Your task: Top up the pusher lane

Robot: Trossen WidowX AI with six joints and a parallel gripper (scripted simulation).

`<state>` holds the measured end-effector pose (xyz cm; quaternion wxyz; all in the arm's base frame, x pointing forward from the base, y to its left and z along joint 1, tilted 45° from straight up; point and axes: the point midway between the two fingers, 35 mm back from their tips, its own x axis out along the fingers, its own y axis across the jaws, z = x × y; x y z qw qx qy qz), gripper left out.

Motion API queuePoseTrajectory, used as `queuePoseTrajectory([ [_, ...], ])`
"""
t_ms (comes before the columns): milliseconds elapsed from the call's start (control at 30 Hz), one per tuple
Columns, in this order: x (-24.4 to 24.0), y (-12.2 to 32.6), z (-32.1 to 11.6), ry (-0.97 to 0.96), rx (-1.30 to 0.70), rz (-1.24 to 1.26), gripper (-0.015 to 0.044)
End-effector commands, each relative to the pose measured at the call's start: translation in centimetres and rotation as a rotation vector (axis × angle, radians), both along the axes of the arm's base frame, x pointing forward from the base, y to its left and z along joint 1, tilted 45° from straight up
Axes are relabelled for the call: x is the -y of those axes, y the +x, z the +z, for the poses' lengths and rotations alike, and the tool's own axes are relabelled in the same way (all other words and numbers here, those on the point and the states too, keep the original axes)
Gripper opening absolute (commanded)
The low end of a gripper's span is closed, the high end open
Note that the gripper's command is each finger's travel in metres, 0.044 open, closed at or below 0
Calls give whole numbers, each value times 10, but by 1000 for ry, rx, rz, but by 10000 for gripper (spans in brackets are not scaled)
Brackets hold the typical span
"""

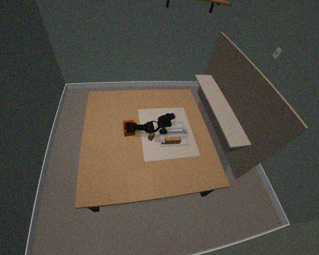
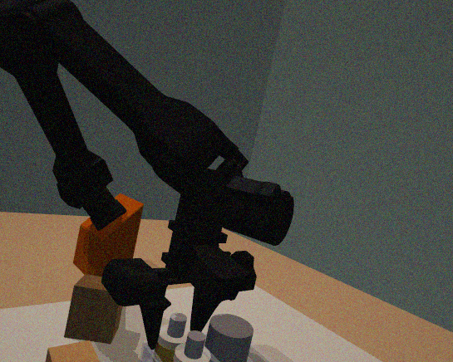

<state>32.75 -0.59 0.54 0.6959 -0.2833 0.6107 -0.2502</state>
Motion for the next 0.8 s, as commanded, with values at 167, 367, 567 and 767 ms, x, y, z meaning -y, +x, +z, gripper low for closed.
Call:
queuePoseTrajectory([
  [167, -13, -1, 14, 0, 7, -1, 295],
  [367, -13, -1, 14, 0, 7, -1, 295],
  [567, -13, -12, 13, 0, 7, -1, 295],
  [767, -13, -34, 11, 1, 6, 0, 295],
])
